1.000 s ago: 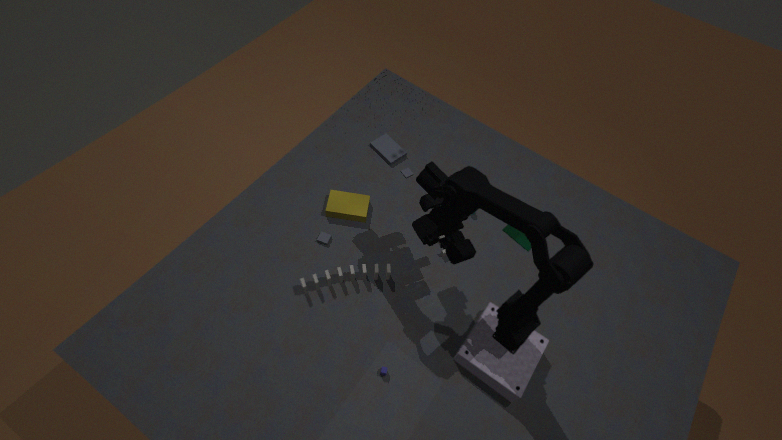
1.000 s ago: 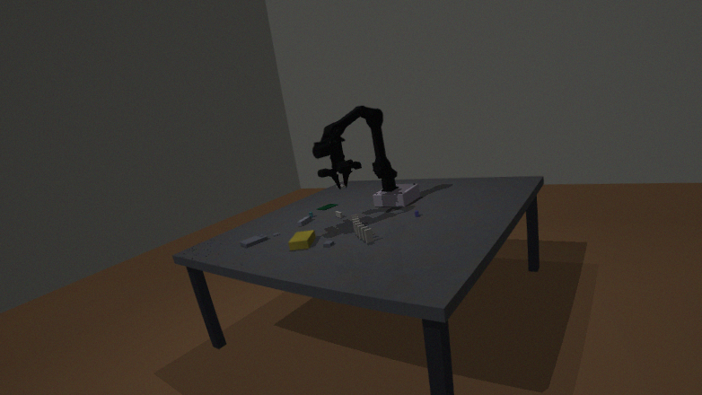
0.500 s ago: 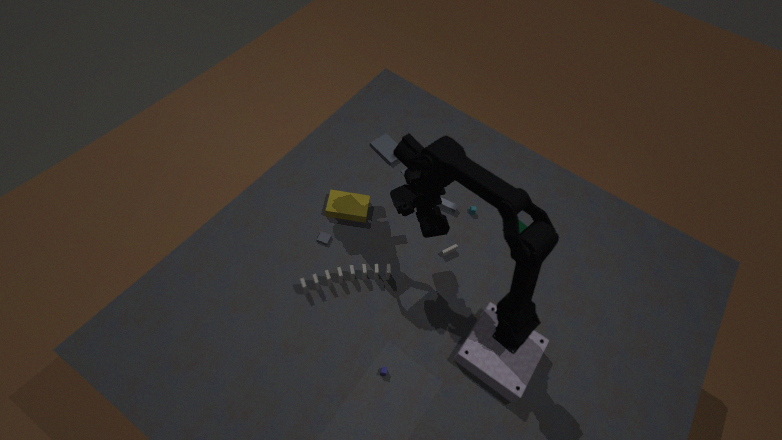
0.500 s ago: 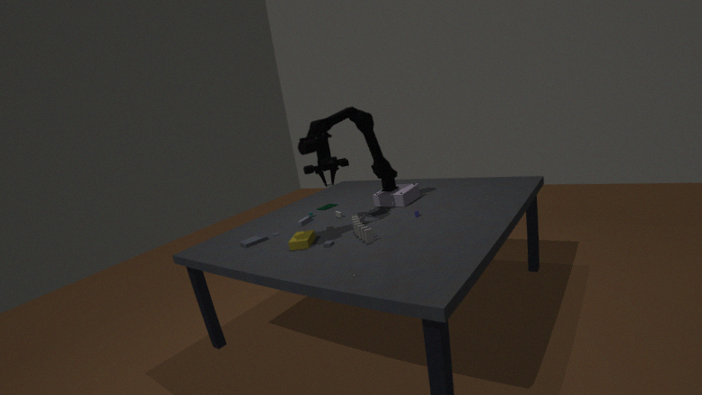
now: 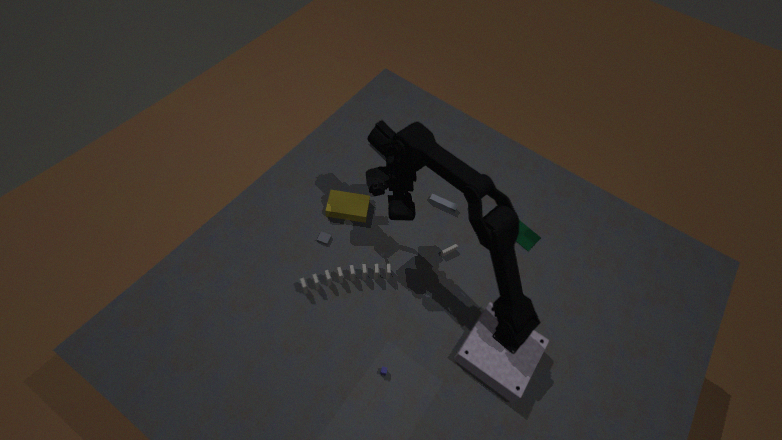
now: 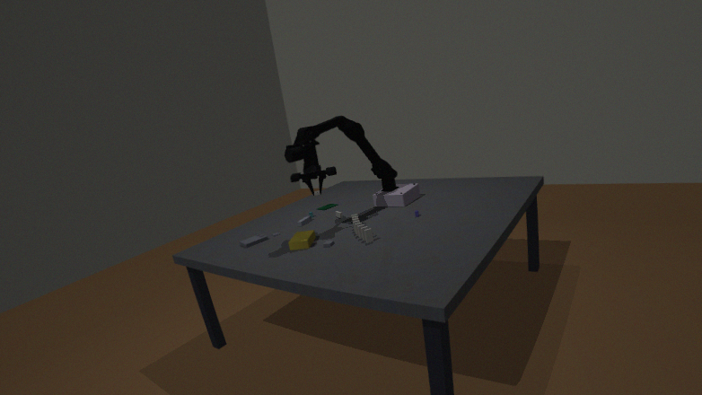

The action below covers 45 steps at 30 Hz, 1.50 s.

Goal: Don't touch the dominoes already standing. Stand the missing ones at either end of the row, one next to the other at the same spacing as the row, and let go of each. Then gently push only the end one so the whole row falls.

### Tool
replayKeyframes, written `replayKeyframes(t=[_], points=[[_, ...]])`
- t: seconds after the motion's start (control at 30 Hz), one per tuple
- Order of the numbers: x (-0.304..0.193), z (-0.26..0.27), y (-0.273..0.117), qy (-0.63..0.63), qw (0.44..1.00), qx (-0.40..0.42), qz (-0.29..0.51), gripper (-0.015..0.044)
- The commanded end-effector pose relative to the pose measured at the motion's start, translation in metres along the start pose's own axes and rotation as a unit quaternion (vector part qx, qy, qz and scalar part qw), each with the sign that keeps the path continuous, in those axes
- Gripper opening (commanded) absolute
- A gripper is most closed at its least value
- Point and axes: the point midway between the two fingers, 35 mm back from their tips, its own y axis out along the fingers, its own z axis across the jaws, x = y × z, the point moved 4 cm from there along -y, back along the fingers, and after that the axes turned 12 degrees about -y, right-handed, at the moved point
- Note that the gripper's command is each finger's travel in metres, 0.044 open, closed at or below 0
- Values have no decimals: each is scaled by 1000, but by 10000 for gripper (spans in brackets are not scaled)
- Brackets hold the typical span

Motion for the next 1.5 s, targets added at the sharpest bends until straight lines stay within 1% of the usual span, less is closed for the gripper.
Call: replayKeyframes(t=[0.0,0.63,1.07,1.47], points=[[2,-9,9,22,999,-8,-31,107],[4,-46,48,108,970,-63,-209,107],[-3,-61,64,133,929,-93,-332,107],[-16,-63,70,132,884,-113,-434,107]])
